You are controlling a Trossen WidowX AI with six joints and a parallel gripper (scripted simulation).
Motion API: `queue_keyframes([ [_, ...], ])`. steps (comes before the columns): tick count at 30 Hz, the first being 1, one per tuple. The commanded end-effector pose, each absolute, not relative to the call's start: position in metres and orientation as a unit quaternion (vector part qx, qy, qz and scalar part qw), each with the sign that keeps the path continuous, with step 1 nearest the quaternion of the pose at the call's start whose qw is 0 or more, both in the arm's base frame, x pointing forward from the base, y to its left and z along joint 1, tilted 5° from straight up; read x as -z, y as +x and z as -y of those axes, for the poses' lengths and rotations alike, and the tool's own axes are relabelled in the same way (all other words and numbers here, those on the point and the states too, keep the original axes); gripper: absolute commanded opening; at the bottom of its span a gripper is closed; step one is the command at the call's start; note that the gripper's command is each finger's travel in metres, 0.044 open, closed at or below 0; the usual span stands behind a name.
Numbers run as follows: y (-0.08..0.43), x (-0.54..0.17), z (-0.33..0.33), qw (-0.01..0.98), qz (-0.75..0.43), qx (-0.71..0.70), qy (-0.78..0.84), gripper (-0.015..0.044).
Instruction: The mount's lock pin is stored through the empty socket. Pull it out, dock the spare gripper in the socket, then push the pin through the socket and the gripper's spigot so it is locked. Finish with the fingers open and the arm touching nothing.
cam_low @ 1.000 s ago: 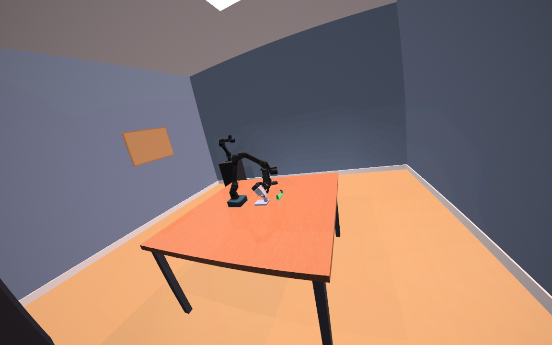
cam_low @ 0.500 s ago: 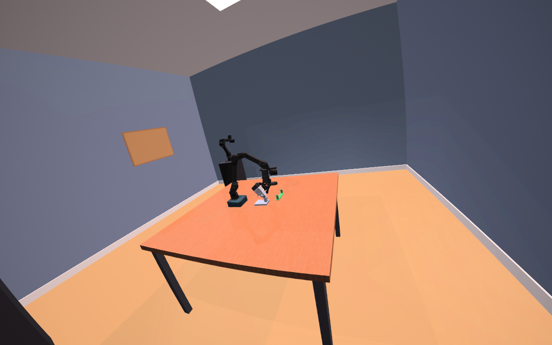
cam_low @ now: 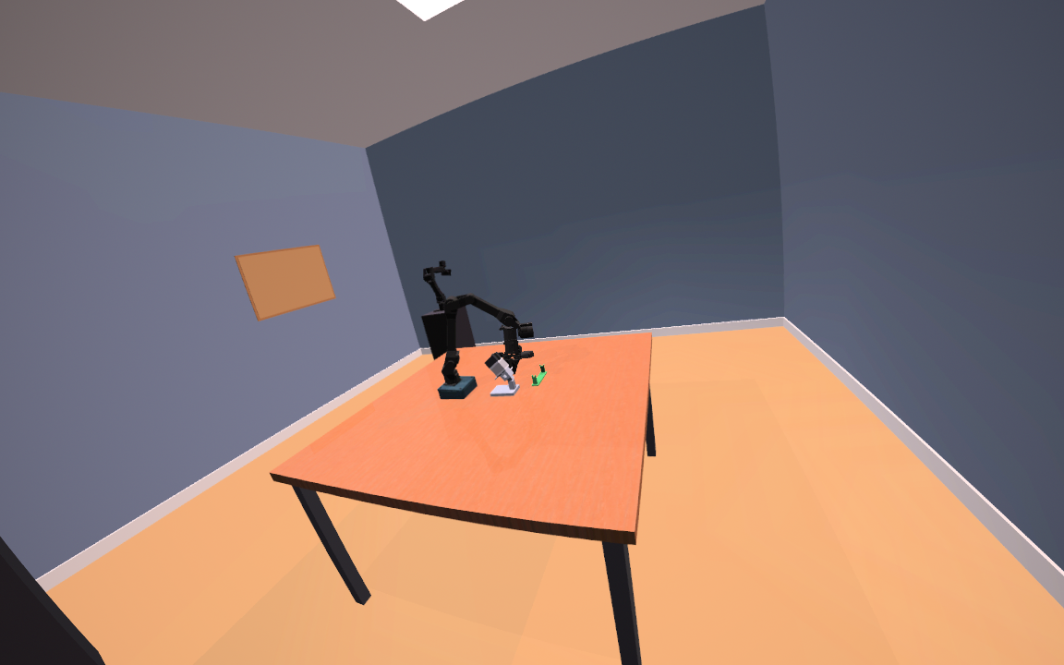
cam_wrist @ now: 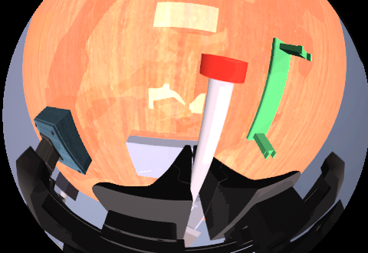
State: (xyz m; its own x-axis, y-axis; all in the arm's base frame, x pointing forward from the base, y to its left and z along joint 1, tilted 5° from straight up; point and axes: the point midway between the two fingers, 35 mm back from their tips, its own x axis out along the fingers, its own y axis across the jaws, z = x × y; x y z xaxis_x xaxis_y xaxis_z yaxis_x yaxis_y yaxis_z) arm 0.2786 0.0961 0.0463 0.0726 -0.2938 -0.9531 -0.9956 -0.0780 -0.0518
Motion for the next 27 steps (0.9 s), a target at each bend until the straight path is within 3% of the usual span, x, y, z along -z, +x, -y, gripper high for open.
queue_keyframes([
  [1, 0.279, -0.047, -0.093, 0.418, -0.535, -0.421, -0.602, 0.0000],
  [27, 0.280, -0.048, -0.076, 0.415, -0.537, -0.423, -0.600, 0.0000],
])
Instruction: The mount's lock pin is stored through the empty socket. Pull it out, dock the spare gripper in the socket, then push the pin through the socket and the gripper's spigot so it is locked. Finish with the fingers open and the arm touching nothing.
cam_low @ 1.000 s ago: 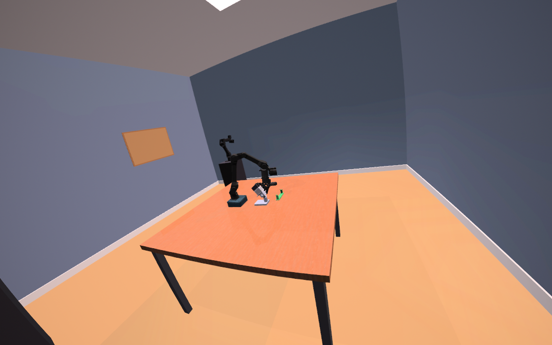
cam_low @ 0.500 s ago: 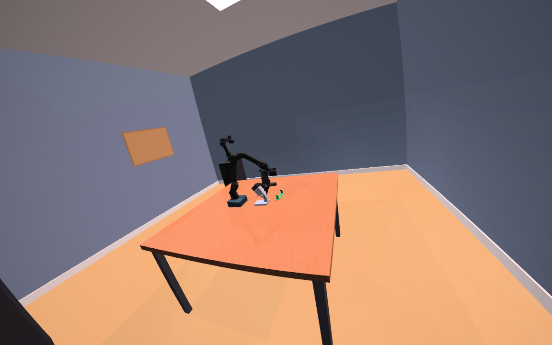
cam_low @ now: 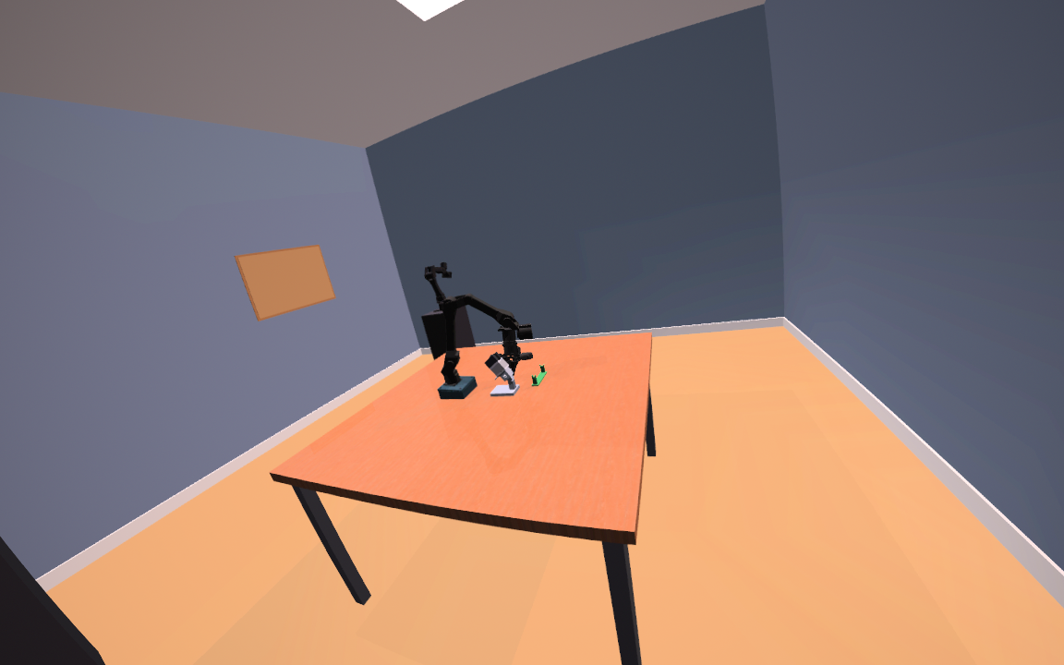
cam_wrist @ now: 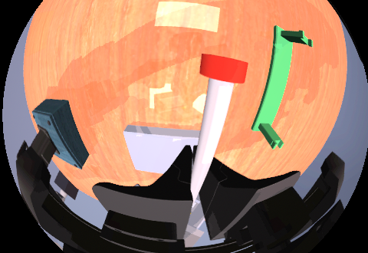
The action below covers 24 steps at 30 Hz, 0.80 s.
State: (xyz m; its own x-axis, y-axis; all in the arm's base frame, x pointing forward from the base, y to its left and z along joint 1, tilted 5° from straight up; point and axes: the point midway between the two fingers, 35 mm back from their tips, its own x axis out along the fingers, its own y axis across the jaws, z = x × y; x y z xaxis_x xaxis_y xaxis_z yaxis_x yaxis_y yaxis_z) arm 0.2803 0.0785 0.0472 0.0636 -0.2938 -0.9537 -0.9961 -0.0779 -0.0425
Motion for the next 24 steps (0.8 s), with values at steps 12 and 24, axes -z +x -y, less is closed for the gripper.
queue_keyframes([
  [12, 0.2810, -0.0483, -0.0685, 0.414, -0.538, -0.425, -0.599, 0.0000],
  [24, 0.2809, -0.0476, -0.0699, 0.414, -0.539, -0.424, -0.599, 0.0200],
])
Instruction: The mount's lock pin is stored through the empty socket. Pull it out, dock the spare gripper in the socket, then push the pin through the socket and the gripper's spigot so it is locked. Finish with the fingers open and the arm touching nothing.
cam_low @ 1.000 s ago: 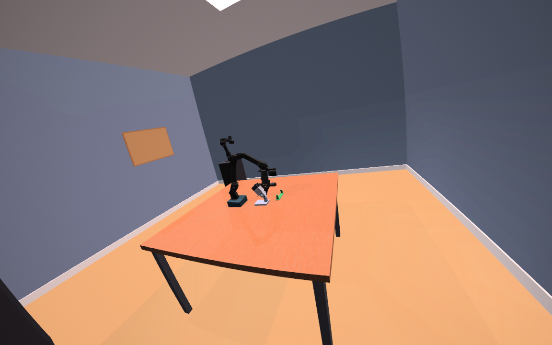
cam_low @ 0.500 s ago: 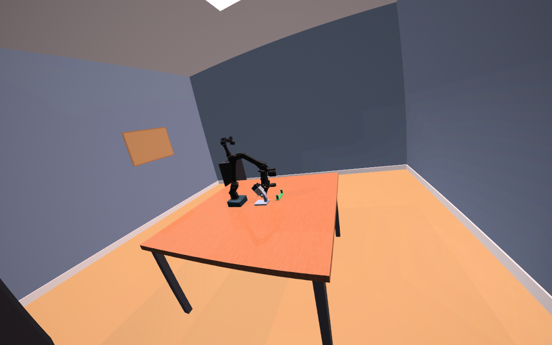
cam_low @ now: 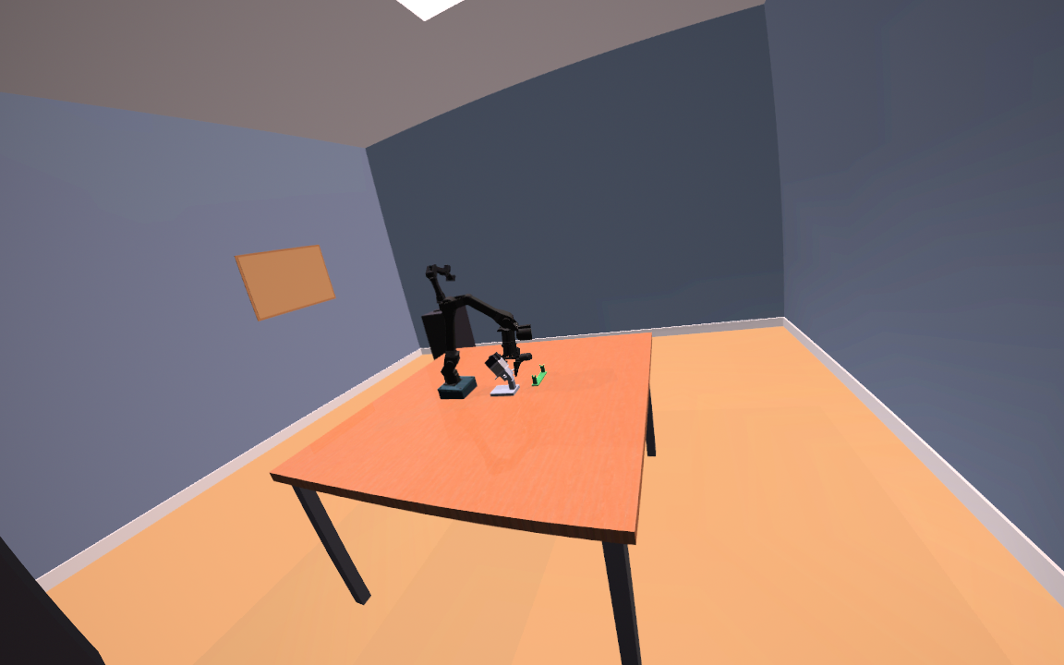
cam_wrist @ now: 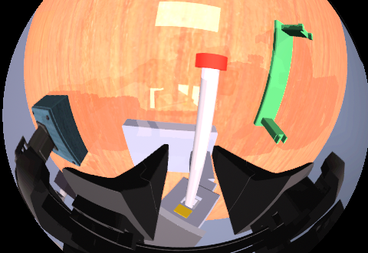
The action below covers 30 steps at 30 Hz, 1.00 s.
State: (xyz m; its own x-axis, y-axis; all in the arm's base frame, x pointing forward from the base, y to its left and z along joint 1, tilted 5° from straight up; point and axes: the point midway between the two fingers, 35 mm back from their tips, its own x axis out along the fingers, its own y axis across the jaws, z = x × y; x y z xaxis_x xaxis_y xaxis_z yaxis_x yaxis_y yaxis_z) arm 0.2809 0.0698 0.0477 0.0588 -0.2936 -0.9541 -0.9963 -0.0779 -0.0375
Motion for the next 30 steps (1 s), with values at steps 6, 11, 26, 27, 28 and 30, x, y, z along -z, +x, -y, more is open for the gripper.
queue_keyframes([
  [6, 0.280, -0.055, -0.076, 0.414, -0.539, -0.425, -0.599, 0.0200],
  [11, 0.275, -0.062, -0.083, 0.408, -0.543, -0.427, -0.597, 0.0200],
  [26, 0.265, -0.085, -0.103, 0.395, -0.551, -0.429, -0.597, 0.0200],
  [27, 0.265, -0.087, -0.104, 0.394, -0.551, -0.429, -0.597, 0.0200],
  [28, 0.264, -0.088, -0.106, 0.394, -0.551, -0.429, -0.597, 0.0200],
  [30, 0.263, -0.092, -0.108, 0.392, -0.552, -0.429, -0.598, 0.0200],
])
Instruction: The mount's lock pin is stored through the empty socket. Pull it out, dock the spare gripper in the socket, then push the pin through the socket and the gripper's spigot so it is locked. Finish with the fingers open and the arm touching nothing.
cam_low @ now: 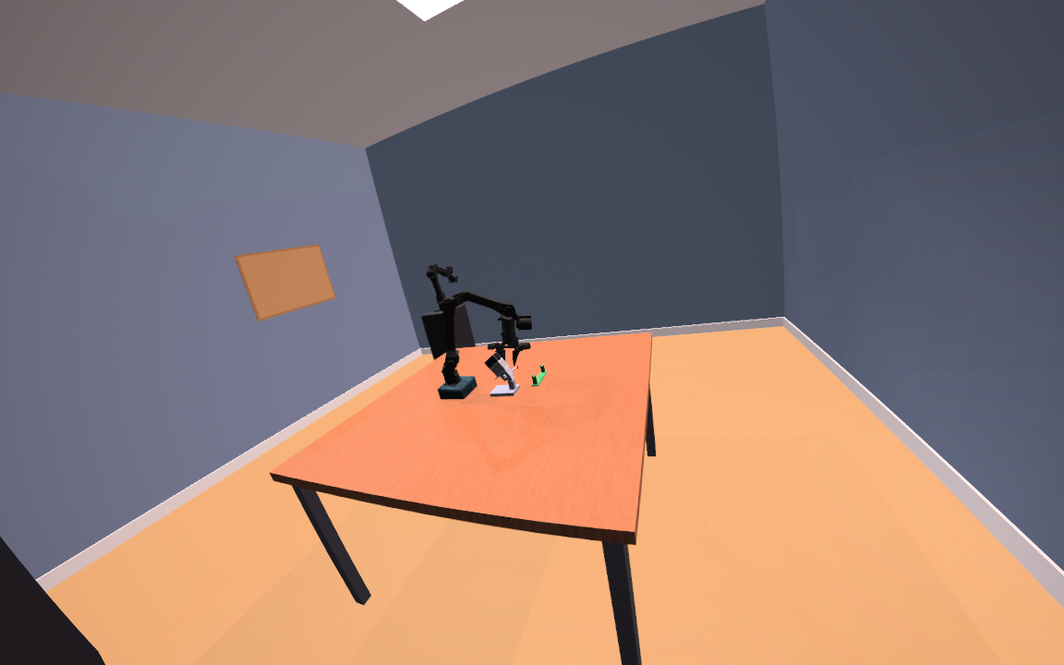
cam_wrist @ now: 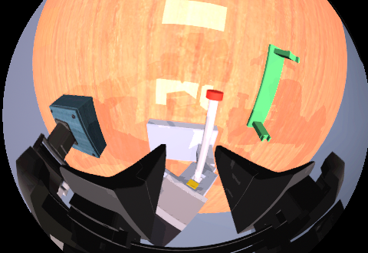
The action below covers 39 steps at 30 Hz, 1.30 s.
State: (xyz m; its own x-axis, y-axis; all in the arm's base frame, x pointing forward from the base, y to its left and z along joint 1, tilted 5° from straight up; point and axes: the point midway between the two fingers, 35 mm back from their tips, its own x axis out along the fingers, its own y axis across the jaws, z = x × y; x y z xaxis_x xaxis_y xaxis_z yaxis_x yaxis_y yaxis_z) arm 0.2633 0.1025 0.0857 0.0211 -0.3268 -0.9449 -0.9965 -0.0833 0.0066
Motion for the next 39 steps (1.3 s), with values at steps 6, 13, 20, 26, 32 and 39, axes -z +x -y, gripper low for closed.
queue_keyframes([
  [6, 0.260, -0.102, -0.116, 0.388, -0.554, -0.429, -0.599, 0.0200],
  [13, 0.256, -0.114, -0.125, 0.383, -0.557, -0.428, -0.600, 0.0200],
  [20, 0.254, -0.117, -0.126, 0.378, -0.559, -0.426, -0.602, 0.0253],
  [26, 0.254, -0.117, -0.126, 0.378, -0.559, -0.426, -0.602, 0.0410],
  [32, 0.254, -0.117, -0.126, 0.378, -0.559, -0.426, -0.602, 0.0440],
  [39, 0.254, -0.117, -0.126, 0.378, -0.559, -0.426, -0.602, 0.0440],
])
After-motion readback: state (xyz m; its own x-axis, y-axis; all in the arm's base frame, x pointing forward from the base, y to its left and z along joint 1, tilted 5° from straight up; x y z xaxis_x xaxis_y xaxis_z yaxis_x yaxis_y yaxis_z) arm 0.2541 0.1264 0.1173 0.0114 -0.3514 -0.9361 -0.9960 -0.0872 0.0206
